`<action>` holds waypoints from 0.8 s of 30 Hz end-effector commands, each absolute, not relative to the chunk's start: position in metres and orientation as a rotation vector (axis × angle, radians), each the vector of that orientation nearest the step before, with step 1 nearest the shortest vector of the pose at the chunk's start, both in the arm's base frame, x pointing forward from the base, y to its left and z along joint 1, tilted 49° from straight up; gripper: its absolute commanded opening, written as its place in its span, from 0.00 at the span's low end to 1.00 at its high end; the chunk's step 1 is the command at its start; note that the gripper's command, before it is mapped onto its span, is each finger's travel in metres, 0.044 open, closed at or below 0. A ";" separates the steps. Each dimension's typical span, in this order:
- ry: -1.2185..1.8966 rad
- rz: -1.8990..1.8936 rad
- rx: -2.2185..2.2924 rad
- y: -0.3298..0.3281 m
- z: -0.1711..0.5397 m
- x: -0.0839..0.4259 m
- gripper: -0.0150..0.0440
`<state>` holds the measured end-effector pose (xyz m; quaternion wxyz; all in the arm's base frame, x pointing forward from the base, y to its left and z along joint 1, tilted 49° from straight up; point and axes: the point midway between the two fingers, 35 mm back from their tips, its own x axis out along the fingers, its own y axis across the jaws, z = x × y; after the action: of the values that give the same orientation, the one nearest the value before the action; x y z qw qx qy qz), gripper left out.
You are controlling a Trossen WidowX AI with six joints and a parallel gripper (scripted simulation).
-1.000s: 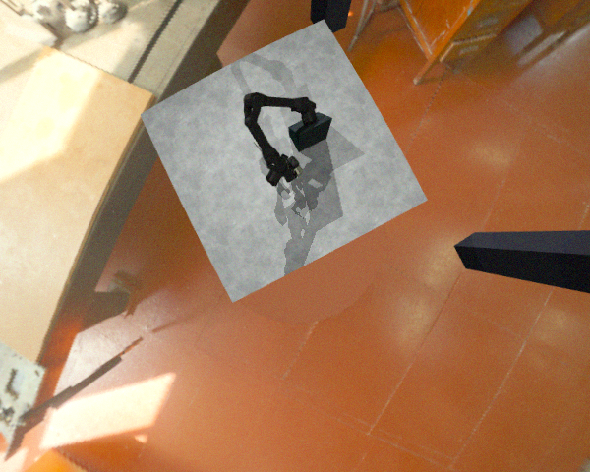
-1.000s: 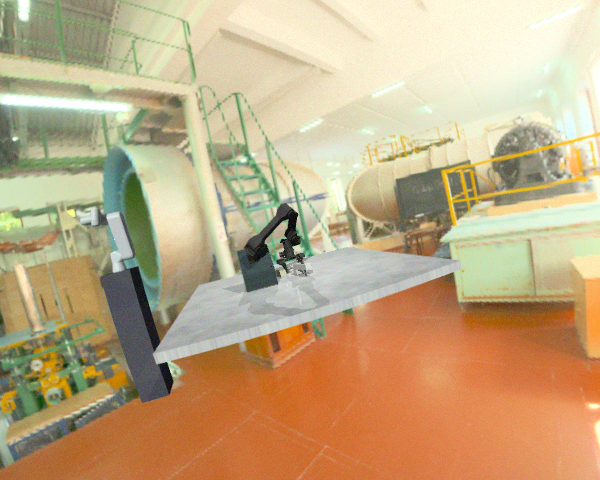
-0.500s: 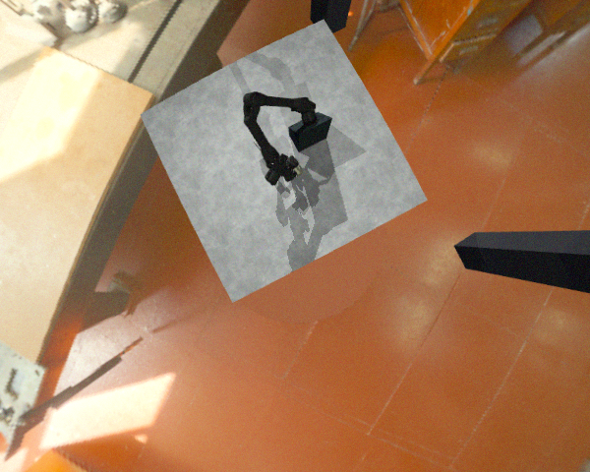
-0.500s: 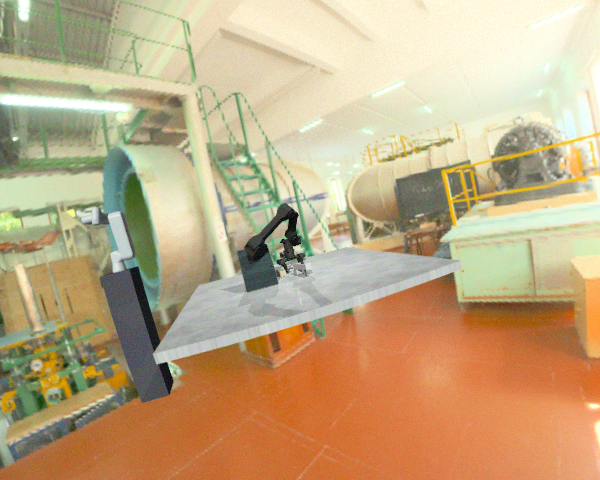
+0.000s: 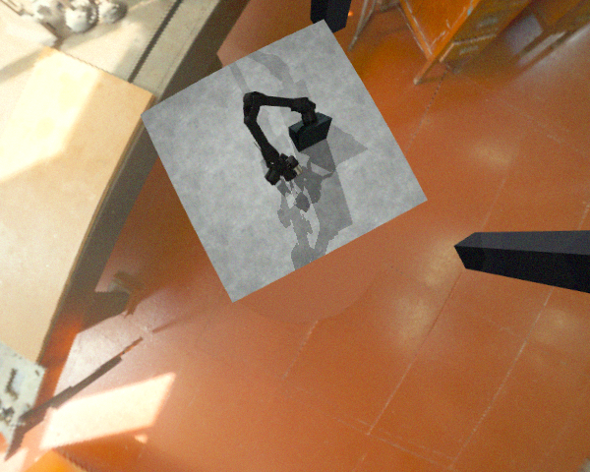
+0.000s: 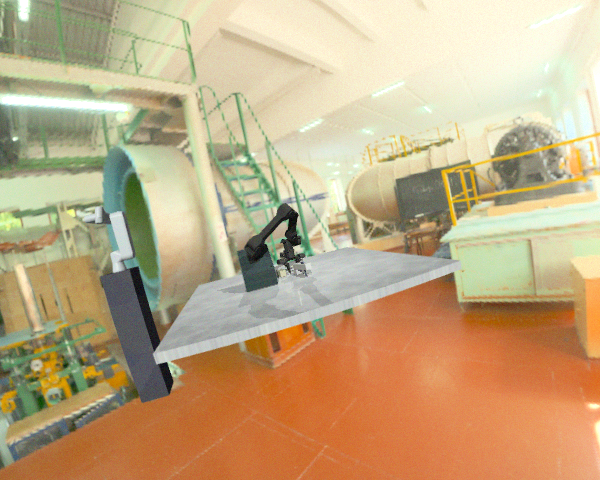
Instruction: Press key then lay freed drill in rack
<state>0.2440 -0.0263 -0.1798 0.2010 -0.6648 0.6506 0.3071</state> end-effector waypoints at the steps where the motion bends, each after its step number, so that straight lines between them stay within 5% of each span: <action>1: 1.818 0.858 -1.857 -0.026 -0.180 0.244 0.51; 8: 1.818 0.858 -1.857 -0.026 -0.180 0.244 0.27; 24: 1.823 0.860 -1.863 -0.023 -0.177 0.242 0.25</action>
<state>0.2422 -0.0246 -0.1788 0.1961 -0.6653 0.6507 0.3091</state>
